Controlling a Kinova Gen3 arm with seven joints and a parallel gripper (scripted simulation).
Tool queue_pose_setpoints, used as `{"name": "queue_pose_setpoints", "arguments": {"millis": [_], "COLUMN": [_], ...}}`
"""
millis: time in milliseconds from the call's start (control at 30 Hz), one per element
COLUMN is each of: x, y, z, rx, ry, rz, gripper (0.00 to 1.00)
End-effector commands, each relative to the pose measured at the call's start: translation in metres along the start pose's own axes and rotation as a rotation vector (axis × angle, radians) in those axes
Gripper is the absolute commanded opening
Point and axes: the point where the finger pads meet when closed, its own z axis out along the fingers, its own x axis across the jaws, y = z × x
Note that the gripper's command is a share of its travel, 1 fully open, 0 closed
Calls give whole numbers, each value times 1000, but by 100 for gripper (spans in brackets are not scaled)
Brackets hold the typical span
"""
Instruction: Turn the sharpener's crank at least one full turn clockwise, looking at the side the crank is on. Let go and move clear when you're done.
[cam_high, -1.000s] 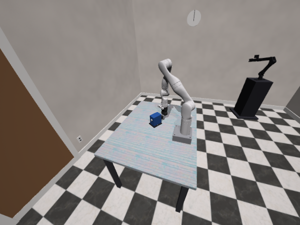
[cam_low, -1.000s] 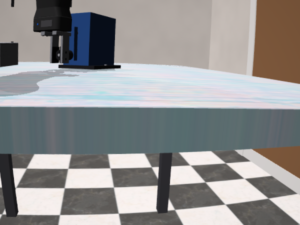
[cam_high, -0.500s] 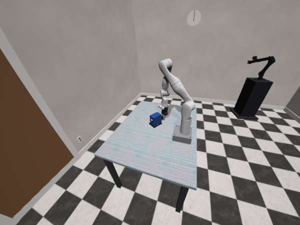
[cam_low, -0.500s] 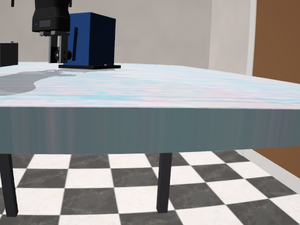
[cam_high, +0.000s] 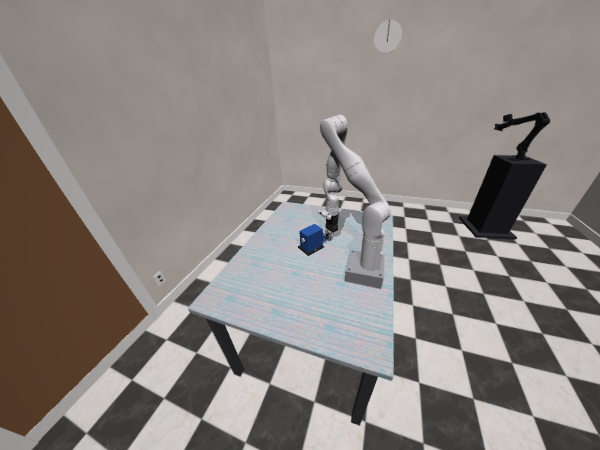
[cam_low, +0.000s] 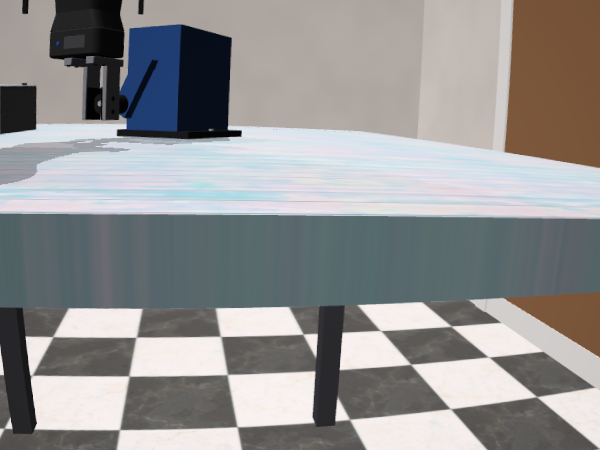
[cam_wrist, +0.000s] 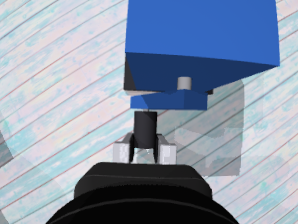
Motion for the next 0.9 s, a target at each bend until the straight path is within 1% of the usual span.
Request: {"name": "queue_pose_setpoints", "arguments": {"millis": [0,200,400,867], "x": [-7,-18,-23,-25], "y": [0,0,0,0], "z": [-5,-18,-30,-43], "rx": [2,2,2,2], "ry": [0,0,0,0], "rz": [2,2,2,2], "gripper": [0,0,0,0]}}
